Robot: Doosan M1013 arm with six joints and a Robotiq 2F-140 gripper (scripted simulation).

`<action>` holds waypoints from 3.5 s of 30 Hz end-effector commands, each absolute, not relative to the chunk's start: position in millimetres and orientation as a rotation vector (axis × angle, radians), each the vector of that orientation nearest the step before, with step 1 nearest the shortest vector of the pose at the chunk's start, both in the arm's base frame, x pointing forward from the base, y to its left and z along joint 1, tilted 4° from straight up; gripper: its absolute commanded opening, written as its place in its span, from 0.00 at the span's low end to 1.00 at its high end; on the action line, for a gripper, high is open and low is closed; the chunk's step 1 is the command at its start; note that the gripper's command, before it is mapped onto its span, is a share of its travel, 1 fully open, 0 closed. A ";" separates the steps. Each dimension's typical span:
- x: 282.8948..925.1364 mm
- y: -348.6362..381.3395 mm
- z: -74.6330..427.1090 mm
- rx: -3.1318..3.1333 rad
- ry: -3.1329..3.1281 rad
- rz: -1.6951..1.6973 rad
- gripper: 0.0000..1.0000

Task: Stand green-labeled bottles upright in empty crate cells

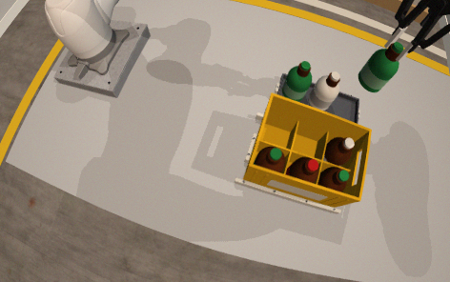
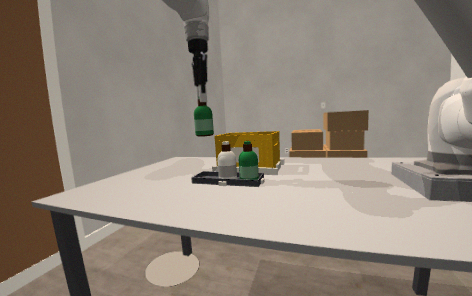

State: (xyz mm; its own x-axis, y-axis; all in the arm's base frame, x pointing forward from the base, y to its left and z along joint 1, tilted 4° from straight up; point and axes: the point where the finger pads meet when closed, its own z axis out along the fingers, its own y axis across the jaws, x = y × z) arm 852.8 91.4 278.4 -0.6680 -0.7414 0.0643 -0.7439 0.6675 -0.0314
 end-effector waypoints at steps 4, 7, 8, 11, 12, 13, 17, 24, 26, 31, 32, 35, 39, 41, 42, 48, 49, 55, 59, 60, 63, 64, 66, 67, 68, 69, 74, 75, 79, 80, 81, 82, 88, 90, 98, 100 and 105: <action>851.8 95.8 283.6 1.258 -2.833 0.077 0.00; 851.8 95.8 283.6 1.258 -2.833 0.077 0.00; 851.8 95.8 283.6 1.258 -2.833 0.077 0.00; 851.8 95.8 283.6 1.258 -2.833 0.077 0.00; 851.8 95.8 283.6 1.258 -2.833 0.077 0.00; 851.8 95.8 283.6 1.258 -2.833 0.077 0.00; 851.8 95.8 283.6 1.258 -2.833 0.077 0.00; 851.8 95.8 283.6 1.258 -2.833 0.077 0.00; 851.8 95.8 283.6 1.258 -2.833 0.077 0.00; 851.8 95.8 283.6 1.258 -2.833 0.077 0.00; 851.8 95.8 283.6 1.258 -2.833 0.077 0.00; 851.8 95.8 283.6 1.258 -2.833 0.077 0.00; 851.8 95.8 283.6 1.258 -2.833 0.077 0.00; 851.8 95.8 283.6 1.258 -2.833 0.077 0.00; 851.8 95.8 283.6 1.258 -2.833 0.077 0.00; 851.6 95.6 283.7 1.258 -2.833 0.077 0.00; 851.5 95.5 283.7 1.258 -2.833 0.077 0.00; 851.1 95.1 283.7 1.258 -2.833 0.077 0.00; 850.4 94.5 283.7 1.258 -2.833 0.077 0.00; 850.2 94.3 283.8 1.258 -2.833 0.077 0.00; 849.4 93.6 283.8 1.258 -2.833 0.077 0.00; 849.1 93.3 283.8 1.258 -2.833 0.077 0.00; 848.5 92.7 283.9 1.258 -2.833 0.077 0.00; 848.1 92.4 283.9 1.258 -2.833 0.077 0.00; 847.8 92.0 283.9 1.258 -2.833 0.077 0.00; 847.4 91.7 284.0 1.258 -2.833 0.077 0.00; 846.0 90.4 284.1 1.258 -2.833 0.077 0.00; 845.5 90.0 284.1 1.258 -2.833 0.077 0.00; 843.3 87.9 284.3 1.258 -2.833 0.077 0.00; 842.7 87.4 284.3 1.258 -2.833 0.077 0.00; 842.1 86.8 284.4 1.258 -2.833 0.077 0.00; 841.4 86.1 284.4 1.258 -2.833 0.077 0.00; 837.7 82.7 284.7 1.258 -2.833 0.077 0.00; 836.9 81.9 284.8 1.258 -2.833 0.077 0.00; 829.4 75.0 285.3 1.258 -2.833 0.077 0.00; 827.2 73.0 285.5 1.258 -2.833 0.077 0.00; 822.7 68.8 285.8 1.258 -2.833 0.077 0.00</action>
State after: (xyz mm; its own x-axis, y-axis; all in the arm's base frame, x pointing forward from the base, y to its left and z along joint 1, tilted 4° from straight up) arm 825.9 71.7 283.4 -0.6728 -0.7370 0.0645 -0.7395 0.6724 -0.0305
